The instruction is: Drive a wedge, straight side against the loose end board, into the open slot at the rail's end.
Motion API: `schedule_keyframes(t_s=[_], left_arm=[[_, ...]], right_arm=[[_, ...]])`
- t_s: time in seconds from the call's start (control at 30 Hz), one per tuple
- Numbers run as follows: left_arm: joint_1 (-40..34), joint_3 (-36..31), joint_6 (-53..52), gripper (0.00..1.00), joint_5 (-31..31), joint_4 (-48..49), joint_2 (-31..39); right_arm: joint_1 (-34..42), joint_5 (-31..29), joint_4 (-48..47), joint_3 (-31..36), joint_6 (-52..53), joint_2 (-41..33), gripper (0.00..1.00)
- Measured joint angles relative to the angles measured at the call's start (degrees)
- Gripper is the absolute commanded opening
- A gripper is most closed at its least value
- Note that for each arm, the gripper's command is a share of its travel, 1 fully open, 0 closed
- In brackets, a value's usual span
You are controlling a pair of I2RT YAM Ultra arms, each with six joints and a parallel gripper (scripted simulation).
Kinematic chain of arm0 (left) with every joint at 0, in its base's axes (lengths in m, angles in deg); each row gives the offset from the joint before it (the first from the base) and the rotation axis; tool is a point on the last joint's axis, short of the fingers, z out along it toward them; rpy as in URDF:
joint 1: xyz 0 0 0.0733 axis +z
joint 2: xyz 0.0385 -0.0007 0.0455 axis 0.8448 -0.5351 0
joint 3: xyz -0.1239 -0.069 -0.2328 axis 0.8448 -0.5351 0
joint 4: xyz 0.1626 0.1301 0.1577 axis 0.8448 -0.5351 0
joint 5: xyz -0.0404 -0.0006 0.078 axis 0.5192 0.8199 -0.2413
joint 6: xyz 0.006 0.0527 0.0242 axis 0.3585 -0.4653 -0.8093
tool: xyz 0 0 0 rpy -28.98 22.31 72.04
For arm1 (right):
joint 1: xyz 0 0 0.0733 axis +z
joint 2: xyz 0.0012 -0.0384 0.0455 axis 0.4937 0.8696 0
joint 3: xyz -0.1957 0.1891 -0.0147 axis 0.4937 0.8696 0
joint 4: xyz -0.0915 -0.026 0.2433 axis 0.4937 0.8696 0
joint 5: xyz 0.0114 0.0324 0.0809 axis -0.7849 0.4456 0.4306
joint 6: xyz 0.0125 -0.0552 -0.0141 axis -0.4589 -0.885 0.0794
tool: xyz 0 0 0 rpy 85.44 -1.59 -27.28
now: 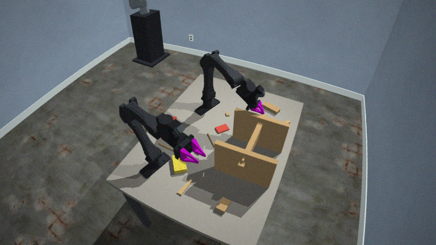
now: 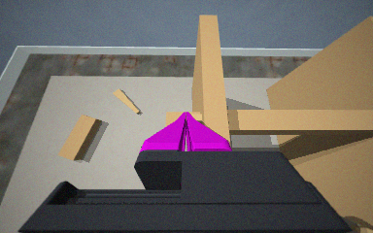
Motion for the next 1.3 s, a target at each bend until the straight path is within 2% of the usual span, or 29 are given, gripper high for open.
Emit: schedule_keyframes(t_s=[1.3], left_arm=[[0.0, -2.69, -0.04, 0.0, 0.15, 2.1, 0.2]], right_arm=[[0.0, 0.0, 0.0, 0.0, 0.0, 0.0, 0.41]])
